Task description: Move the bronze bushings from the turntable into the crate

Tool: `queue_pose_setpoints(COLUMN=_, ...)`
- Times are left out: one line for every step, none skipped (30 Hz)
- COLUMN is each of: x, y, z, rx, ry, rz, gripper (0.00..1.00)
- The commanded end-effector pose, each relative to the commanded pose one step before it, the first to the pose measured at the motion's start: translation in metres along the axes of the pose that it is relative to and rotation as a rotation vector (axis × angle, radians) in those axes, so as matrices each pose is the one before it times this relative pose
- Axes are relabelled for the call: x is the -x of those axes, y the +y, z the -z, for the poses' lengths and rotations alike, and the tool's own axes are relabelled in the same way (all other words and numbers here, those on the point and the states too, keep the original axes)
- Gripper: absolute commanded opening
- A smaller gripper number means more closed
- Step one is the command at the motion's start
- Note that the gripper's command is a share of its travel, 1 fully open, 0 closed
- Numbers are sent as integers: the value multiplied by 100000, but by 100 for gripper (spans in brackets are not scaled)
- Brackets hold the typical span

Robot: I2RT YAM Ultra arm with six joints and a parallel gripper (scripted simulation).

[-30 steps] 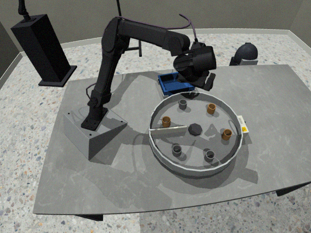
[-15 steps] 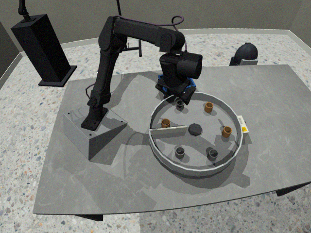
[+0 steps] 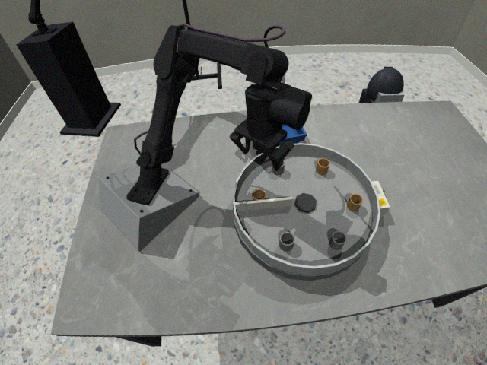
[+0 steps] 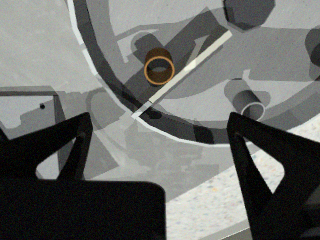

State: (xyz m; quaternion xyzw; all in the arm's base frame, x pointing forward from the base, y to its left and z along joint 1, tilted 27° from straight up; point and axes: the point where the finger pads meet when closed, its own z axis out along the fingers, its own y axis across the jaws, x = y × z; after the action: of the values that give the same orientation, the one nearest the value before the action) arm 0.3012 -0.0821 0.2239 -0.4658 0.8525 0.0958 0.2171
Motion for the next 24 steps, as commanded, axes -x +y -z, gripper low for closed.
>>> queue_pose_setpoints(x=129, y=435, z=1326, rx=-3151, ry=-666, rz=370, gripper=100)
queue_pose_setpoints(x=0, y=0, z=0, rx=1, ry=0, rz=-155, gripper=100)
queue_pose_setpoints(x=0, y=0, z=0, rx=0, ry=0, rz=-55, gripper=100)
queue_pose_setpoints(x=0, y=0, z=0, rx=0, ry=0, rz=-10, gripper=100)
queue_pose_setpoints(x=0, y=0, z=0, rx=0, ry=0, rz=-1, gripper=100)
queue_pose_setpoints(x=0, y=0, z=0, rx=0, ry=0, rz=0, gripper=100)
queue_pose_setpoints(x=0, y=0, z=0, rx=0, ry=0, rz=0, gripper=100)
queue_pose_setpoints(x=0, y=0, z=0, rx=0, ry=0, rz=0, gripper=100)
queue_pose_setpoints(x=0, y=0, z=0, rx=0, ry=0, rz=0, gripper=100)
queue_pose_setpoints(x=0, y=0, z=0, rx=0, ry=0, rz=0, gripper=100)
queue_pose_setpoints(x=0, y=0, z=0, rx=0, ry=0, rz=0, gripper=100)
queue_pose_setpoints(x=0, y=0, z=0, rx=0, ry=0, rz=0, gripper=11)
queue_pose_setpoints(x=0, y=0, z=0, rx=0, ry=0, rz=-44, gripper=11)
queue_pose_setpoints(x=0, y=0, z=0, rx=0, ry=0, rz=0, gripper=11)
queue_pose_setpoints(x=0, y=0, z=0, rx=0, ry=0, rz=0, gripper=11)
queue_pose_setpoints(x=0, y=0, z=0, rx=0, ry=0, rz=0, gripper=11)
queue_pose_setpoints(x=0, y=0, z=0, rx=0, ry=0, rz=0, gripper=11)
queue_pose_setpoints(x=0, y=0, z=0, rx=0, ry=0, rz=0, gripper=11)
queue_pose_setpoints(x=0, y=0, z=0, rx=0, ry=0, rz=0, gripper=11)
queue_pose_setpoints(x=0, y=0, z=0, rx=0, ry=0, rz=0, gripper=11)
queue_pose_setpoints(x=0, y=0, z=0, rx=0, ry=0, rz=0, gripper=11)
queue_pose_setpoints(x=0, y=0, z=0, rx=0, ry=0, rz=0, gripper=11)
queue_pose_setpoints(x=0, y=0, z=0, rx=0, ry=0, rz=0, gripper=11)
queue_pose_setpoints(x=0, y=0, z=0, rx=0, ry=0, rz=0, gripper=11)
